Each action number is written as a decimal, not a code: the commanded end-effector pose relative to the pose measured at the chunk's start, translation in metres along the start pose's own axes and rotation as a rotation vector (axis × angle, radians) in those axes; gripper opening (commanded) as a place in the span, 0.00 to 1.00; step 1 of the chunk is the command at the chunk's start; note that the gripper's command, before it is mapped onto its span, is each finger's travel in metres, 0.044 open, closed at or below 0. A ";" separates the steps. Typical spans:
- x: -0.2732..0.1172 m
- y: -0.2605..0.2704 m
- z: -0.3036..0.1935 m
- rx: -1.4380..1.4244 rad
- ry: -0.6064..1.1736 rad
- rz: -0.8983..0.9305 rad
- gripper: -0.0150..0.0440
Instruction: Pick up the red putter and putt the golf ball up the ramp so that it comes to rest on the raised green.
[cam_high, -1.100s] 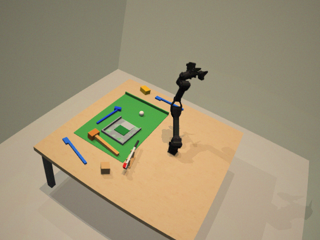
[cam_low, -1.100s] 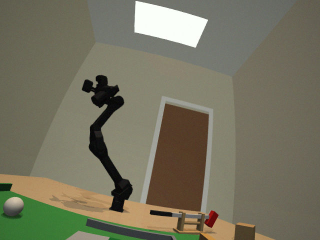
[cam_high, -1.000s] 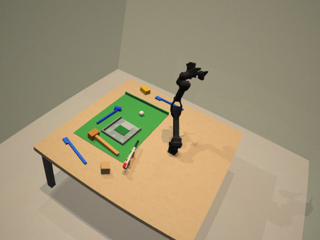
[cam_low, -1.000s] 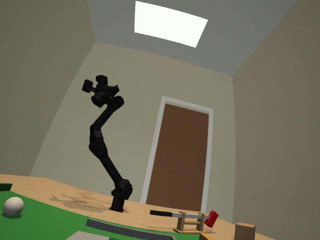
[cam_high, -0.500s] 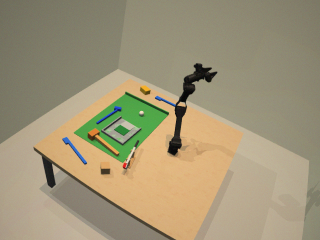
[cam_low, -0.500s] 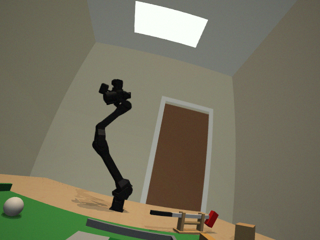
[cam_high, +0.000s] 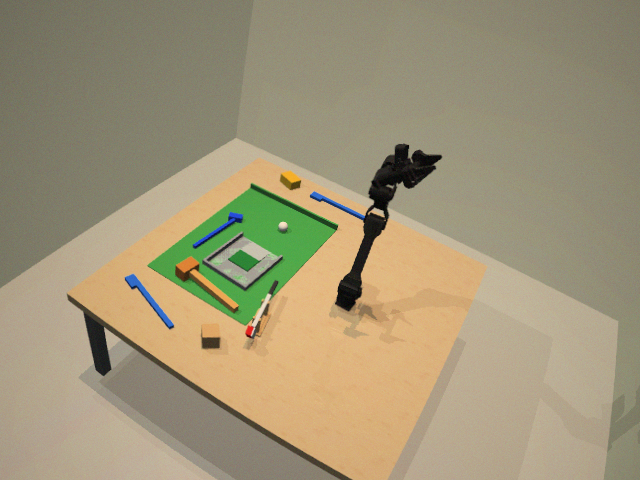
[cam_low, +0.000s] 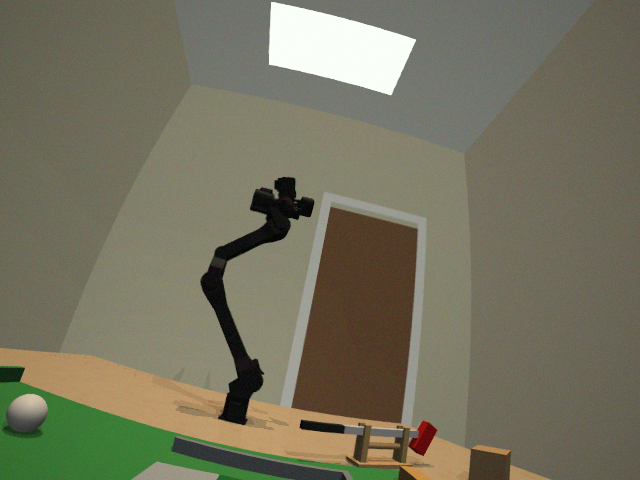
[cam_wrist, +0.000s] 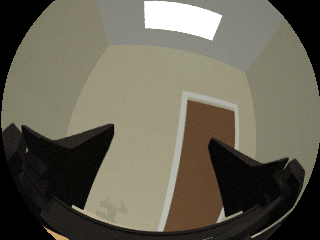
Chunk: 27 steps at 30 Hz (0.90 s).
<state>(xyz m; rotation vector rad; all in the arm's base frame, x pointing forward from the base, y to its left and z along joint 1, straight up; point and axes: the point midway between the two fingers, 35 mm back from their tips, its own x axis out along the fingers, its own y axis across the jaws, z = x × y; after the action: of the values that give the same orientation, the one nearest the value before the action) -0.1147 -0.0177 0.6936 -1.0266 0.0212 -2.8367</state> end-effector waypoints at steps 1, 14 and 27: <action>-0.007 -0.059 -0.002 -0.084 -0.016 -0.174 1.00; -0.074 -0.198 0.001 -0.234 -0.018 -0.647 1.00; -0.224 -0.305 -0.001 -0.400 0.153 -1.232 1.00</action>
<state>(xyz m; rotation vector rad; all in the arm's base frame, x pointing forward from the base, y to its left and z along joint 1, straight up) -0.0162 0.2775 0.6036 -1.2351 0.0346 -3.9417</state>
